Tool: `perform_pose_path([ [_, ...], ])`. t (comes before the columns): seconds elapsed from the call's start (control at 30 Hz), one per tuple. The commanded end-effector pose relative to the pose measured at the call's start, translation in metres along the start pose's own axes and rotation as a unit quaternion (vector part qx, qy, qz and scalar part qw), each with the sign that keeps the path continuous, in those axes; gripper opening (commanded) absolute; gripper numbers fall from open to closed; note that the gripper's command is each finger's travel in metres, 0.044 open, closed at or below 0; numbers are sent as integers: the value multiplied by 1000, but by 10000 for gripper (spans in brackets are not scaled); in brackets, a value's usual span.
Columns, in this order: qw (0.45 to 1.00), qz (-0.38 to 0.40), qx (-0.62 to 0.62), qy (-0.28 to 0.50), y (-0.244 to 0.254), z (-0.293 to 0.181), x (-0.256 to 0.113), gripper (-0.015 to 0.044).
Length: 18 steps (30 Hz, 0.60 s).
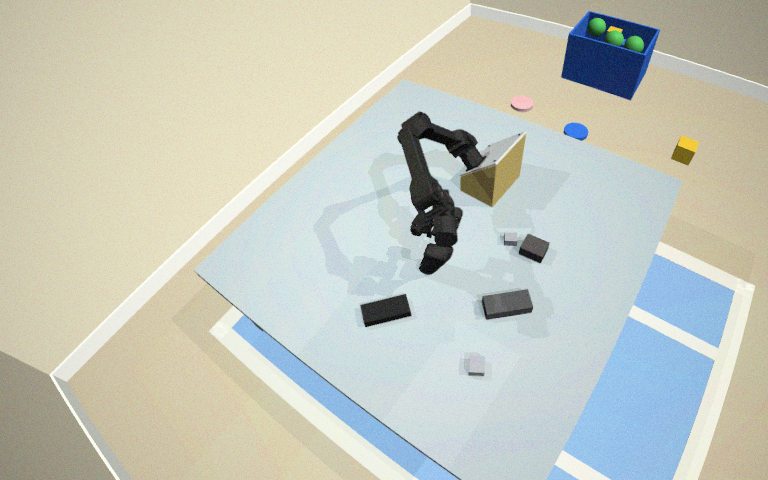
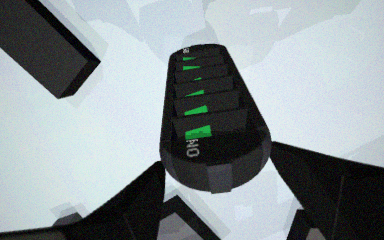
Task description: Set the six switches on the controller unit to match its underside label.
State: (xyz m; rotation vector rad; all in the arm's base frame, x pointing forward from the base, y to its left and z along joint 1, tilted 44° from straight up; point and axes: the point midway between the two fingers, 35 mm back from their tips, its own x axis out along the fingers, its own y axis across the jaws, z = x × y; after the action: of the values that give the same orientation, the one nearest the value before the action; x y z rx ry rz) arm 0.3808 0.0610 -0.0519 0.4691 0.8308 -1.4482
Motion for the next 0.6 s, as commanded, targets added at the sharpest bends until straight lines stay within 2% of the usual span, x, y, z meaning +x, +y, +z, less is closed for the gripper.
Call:
perform_pose_path([
  [0.0,1000,-10,3,0,-1,-2,9,338],
  [0.57,1000,-9,3,0,-1,-14,15,338],
])
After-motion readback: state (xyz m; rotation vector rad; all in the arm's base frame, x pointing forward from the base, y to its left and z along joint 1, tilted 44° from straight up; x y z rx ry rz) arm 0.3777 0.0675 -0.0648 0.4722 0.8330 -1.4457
